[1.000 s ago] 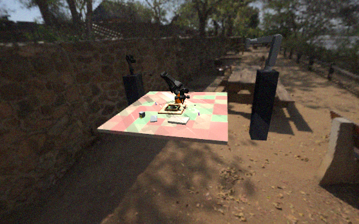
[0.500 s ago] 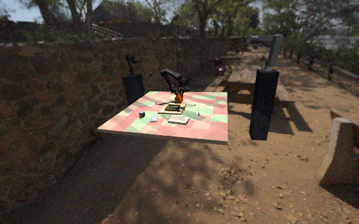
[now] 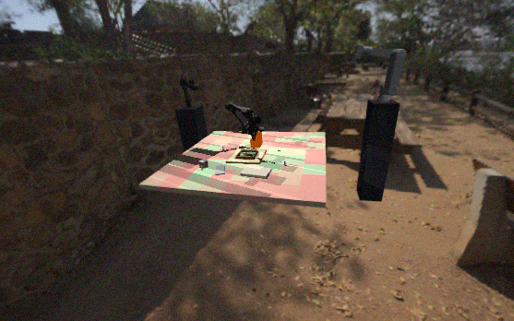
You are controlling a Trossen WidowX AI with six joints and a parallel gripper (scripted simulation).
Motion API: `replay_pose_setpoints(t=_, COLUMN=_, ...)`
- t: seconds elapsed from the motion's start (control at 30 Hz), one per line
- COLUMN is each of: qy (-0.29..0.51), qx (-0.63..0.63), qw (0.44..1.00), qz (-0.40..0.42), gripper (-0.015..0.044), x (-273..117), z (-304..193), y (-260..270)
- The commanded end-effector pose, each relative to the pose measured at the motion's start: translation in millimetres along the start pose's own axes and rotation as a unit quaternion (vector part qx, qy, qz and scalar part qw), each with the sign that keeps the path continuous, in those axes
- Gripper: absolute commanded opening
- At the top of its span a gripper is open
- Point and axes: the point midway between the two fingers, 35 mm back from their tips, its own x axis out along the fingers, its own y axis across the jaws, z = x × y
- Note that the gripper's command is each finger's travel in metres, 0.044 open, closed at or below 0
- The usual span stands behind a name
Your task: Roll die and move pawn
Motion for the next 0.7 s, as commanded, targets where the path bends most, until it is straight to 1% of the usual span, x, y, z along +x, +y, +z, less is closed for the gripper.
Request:
replay_pose_setpoints(t=0.0, qy=-0.002, qx=-0.002, qw=1.000, qz=0.000, gripper=0.0000, x=5, z=-5, y=-15)
replay_pose_setpoints(t=0.67, qy=-0.001, qx=-0.001, qw=1.000, qz=-0.006, gripper=0.0000, x=41, z=-51, y=-87)
